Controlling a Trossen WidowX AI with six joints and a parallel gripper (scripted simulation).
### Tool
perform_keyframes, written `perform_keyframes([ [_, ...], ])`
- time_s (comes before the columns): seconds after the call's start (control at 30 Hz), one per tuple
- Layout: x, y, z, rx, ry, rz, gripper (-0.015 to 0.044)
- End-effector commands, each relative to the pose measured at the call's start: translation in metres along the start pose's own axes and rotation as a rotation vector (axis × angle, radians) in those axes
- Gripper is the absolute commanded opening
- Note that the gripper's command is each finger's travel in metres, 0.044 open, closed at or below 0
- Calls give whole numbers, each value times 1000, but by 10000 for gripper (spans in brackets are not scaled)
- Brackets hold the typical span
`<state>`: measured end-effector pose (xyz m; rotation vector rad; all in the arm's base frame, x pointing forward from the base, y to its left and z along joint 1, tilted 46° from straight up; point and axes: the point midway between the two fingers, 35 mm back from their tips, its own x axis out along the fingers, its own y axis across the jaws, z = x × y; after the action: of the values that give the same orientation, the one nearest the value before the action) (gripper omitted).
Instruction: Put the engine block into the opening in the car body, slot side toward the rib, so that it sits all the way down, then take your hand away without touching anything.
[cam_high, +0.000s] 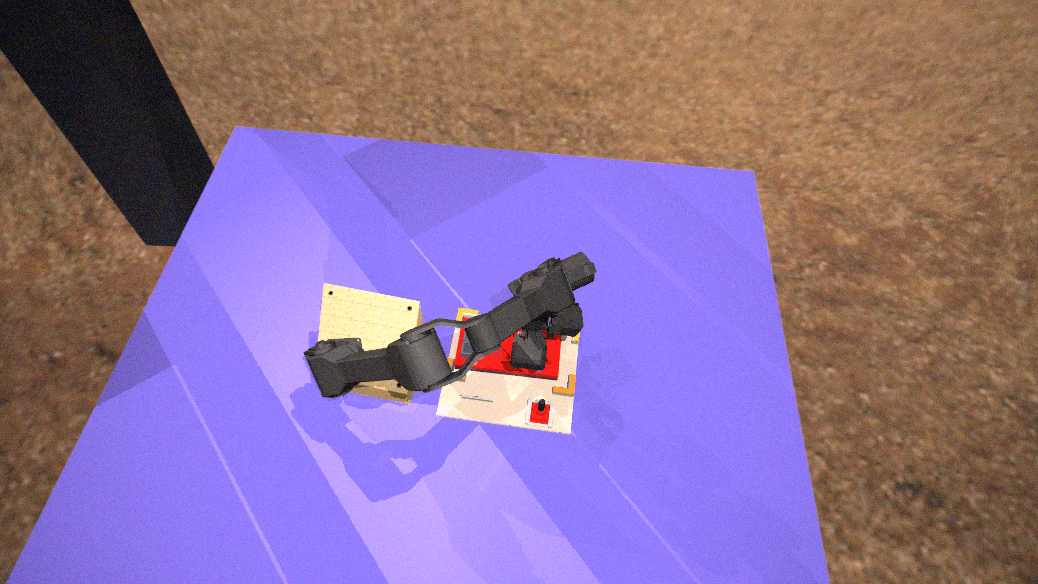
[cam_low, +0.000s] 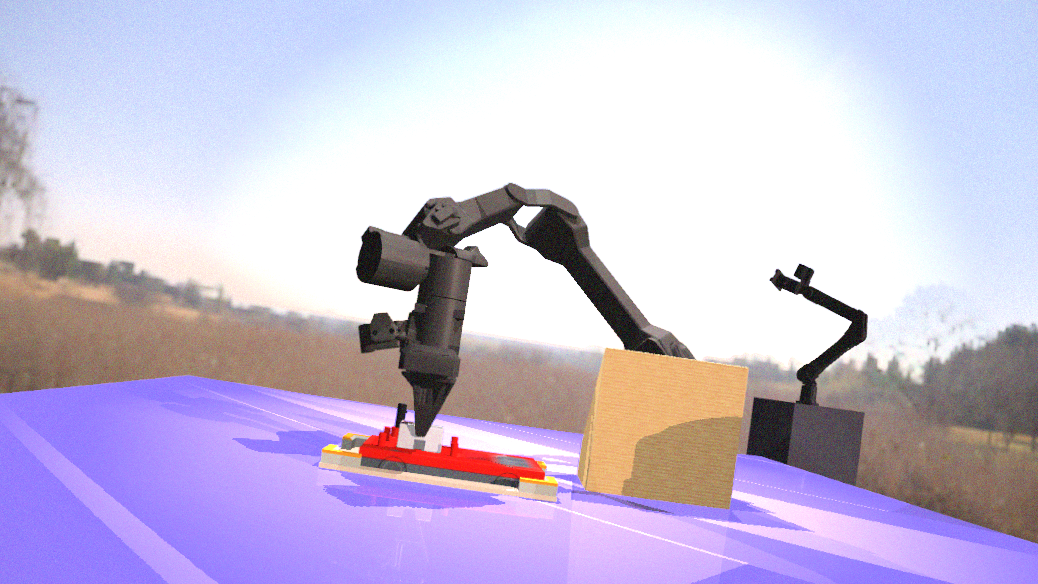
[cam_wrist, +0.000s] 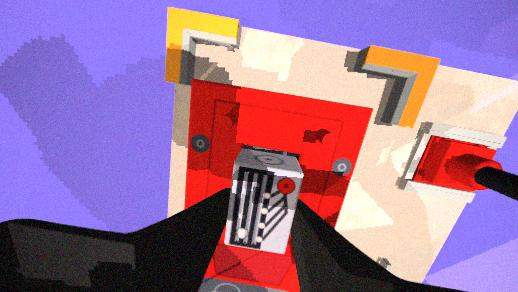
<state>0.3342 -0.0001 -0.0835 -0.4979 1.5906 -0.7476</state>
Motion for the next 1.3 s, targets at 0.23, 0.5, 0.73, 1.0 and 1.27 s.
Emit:
perform_keyframes([
  [0.23,-9,0,1,14,-2,2,158],
  [0.5,-10,0,1,15,-2,2,158],
  [0.73,-10,0,1,11,-2,2,158],
  [1.0,-7,0,1,-2,-2,1,158],
  [1.27,-5,0,1,-1,-2,1,158],
])
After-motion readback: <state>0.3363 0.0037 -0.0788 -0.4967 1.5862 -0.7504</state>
